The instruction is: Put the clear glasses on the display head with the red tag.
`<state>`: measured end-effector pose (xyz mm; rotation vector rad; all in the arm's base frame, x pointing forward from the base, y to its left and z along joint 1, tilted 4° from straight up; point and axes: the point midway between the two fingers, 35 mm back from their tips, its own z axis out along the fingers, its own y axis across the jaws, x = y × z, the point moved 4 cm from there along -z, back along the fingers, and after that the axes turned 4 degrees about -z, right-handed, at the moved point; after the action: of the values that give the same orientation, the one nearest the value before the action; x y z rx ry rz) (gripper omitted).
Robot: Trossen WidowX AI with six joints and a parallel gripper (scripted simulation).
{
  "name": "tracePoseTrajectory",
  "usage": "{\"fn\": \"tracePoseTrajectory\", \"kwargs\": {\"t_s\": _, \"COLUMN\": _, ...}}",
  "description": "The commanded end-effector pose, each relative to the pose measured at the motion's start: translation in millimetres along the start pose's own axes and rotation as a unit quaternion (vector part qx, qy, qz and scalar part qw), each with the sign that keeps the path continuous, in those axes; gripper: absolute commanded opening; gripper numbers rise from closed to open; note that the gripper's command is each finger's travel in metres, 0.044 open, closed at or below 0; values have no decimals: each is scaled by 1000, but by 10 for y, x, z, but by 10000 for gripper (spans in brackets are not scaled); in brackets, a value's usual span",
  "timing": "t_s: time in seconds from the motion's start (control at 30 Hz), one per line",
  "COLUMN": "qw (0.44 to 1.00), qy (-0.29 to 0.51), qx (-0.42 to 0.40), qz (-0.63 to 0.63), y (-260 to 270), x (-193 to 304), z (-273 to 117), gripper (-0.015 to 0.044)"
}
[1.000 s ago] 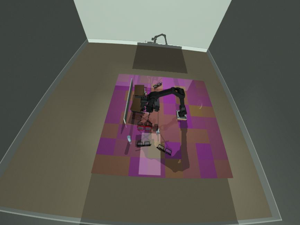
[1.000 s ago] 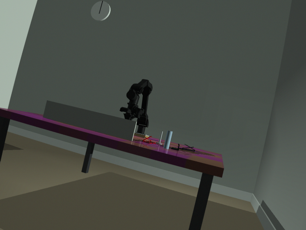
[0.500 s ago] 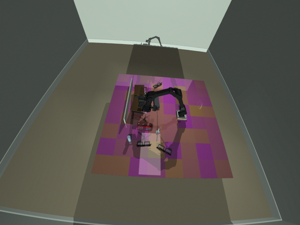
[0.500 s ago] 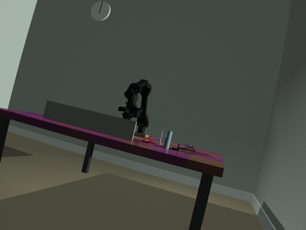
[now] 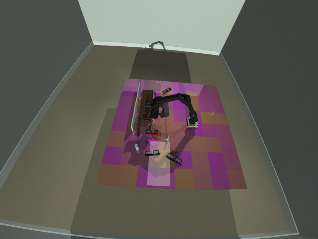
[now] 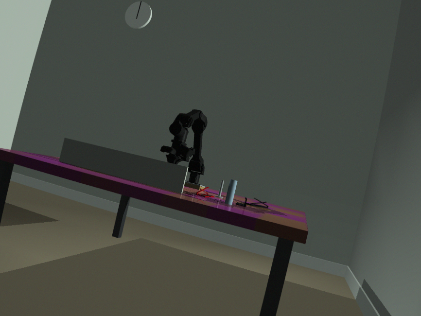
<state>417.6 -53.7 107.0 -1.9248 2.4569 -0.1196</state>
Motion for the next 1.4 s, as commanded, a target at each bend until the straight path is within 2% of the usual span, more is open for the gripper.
{"fn": "tracePoseTrajectory", "kwargs": {"t_s": 0.0, "qw": 1000, "qy": -1, "qx": 0, "qz": -2, "y": -14, "x": 4, "z": 2, "gripper": 0}}
{"fn": "tracePoseTrajectory", "kwargs": {"t_s": 0.9, "qw": 1000, "qy": -1, "qx": 0, "qz": -2, "y": -10, "x": 4, "z": 70, "gripper": 0}}
{"fn": "tracePoseTrajectory", "kwargs": {"t_s": 1.03, "qw": 1000, "qy": 0, "qx": 1, "qz": 0, "y": -14, "x": 2, "z": 57, "gripper": 105}}
{"fn": "tracePoseTrajectory", "kwargs": {"t_s": 1.37, "qw": 1000, "qy": 0, "qx": -4, "qz": 0, "y": -23, "x": 3, "z": 31, "gripper": 107}}
